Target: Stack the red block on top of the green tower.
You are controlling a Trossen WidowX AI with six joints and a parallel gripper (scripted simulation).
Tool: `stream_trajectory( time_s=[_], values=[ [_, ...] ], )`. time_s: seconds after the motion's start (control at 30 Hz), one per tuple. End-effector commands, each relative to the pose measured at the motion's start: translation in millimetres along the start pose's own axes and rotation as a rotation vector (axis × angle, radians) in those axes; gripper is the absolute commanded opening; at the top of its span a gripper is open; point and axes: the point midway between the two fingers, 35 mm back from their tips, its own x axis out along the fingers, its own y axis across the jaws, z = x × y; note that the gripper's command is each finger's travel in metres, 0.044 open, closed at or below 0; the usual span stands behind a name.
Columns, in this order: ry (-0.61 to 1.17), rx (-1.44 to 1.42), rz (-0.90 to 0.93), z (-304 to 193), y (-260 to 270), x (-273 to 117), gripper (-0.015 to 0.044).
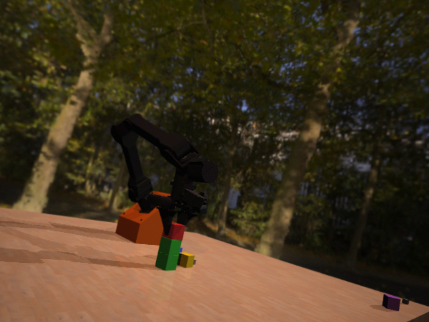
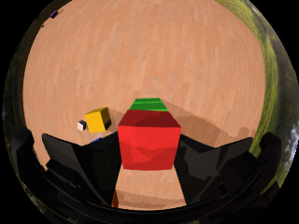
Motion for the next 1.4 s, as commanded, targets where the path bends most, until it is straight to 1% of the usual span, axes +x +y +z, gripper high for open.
stream_trajectory(
  time_s=[0.0,0.57,1.13,1.37],
  values=[
    [0.0,-0.002,-0.006,-0.2,-1.0,0.5,0.0],
    [0.0,-0.002,-0.005,0.0,-0.9,-1.6,0.0],
    [0.0,0.0,0.0,-0.1,-0.2,0.5,0.044],
    [0.0,0.0,0.0,-0.1,-0.2,0.5,0.044]
  ],
)
